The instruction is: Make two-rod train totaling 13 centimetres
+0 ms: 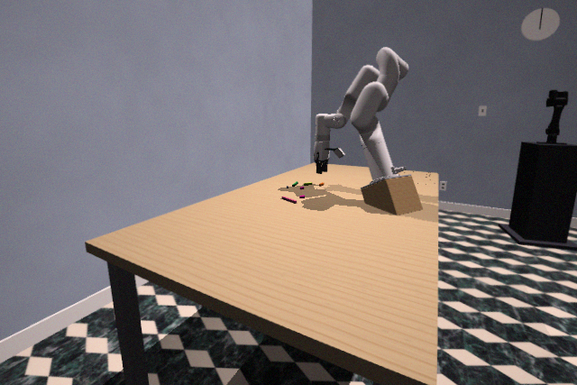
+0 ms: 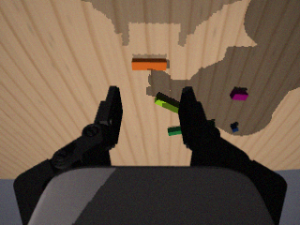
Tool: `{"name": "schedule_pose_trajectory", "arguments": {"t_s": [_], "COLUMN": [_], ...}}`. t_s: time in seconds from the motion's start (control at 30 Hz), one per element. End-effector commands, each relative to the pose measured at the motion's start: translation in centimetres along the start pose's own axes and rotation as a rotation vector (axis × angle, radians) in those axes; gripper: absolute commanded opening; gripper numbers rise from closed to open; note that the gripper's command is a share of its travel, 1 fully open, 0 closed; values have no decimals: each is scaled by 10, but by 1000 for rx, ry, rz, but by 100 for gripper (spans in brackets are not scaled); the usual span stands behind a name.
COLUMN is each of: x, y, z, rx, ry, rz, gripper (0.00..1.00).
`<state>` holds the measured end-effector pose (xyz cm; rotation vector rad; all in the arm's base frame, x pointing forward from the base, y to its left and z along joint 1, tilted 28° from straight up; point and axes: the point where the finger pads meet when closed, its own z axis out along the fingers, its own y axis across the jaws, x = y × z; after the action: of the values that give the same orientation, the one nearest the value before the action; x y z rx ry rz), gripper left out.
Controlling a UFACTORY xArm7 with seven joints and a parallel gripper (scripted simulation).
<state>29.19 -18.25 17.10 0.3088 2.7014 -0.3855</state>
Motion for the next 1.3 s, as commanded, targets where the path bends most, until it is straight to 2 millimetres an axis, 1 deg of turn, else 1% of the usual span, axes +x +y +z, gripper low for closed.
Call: {"name": "schedule_pose_trajectory", "arguments": {"t_s": [0.0, 0.5, 0.8, 0.87, 1.27], "x": [-1, -1, -1, -1, -1], "y": [0, -1, -1, -1, -1], "z": [-1, 4, 15, 15, 34], "rx": [1, 1, 1, 1, 1], "ry": [-2, -3, -3, -3, -3], "rz": [0, 0, 0, 0, 0], "gripper": [59, 59, 59, 59, 59]}}
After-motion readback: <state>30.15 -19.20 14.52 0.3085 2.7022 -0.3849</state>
